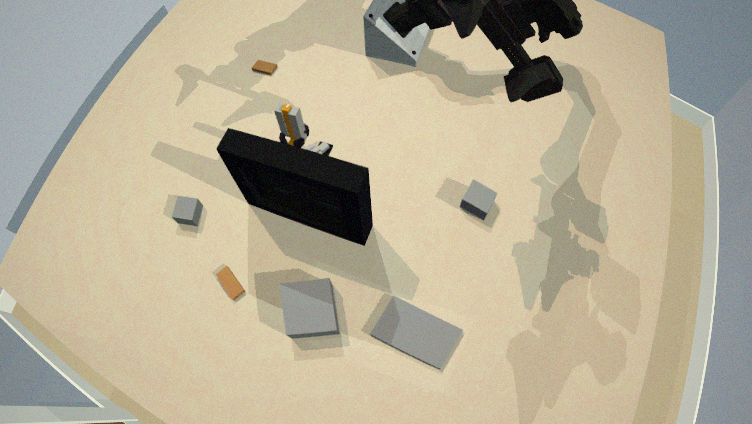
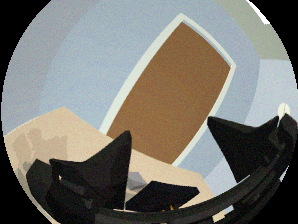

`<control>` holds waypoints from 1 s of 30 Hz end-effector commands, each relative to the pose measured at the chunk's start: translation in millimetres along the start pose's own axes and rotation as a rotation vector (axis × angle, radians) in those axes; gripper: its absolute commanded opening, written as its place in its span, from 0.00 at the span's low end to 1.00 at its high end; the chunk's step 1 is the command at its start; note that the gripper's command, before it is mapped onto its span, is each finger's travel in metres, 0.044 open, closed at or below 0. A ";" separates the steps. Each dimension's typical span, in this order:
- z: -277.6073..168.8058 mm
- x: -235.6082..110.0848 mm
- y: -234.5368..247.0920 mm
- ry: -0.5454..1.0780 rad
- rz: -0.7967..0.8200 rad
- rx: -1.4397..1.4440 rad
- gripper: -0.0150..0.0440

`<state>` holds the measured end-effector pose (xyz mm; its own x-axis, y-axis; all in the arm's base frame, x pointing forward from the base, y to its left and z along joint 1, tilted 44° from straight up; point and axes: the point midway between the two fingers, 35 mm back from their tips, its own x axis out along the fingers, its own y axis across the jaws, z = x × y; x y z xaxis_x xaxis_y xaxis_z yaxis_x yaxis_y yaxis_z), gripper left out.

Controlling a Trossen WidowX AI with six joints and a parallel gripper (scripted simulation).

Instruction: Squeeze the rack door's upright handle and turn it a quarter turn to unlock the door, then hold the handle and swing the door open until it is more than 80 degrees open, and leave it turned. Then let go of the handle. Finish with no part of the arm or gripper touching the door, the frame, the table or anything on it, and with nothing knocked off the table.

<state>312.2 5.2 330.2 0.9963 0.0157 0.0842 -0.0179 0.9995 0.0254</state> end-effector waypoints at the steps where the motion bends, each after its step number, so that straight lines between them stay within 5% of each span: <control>1: -0.6 0.6 -0.1 0.004 0.000 -0.002 0.89; 5: -12.4 11.9 -3.1 0.086 0.004 -0.033 0.73; 30: -109.2 62.2 -42.9 0.654 0.084 -0.166 0.73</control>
<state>379.0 -30.2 235.7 0.8709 0.0408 -0.4897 -0.1126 0.9866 -0.1180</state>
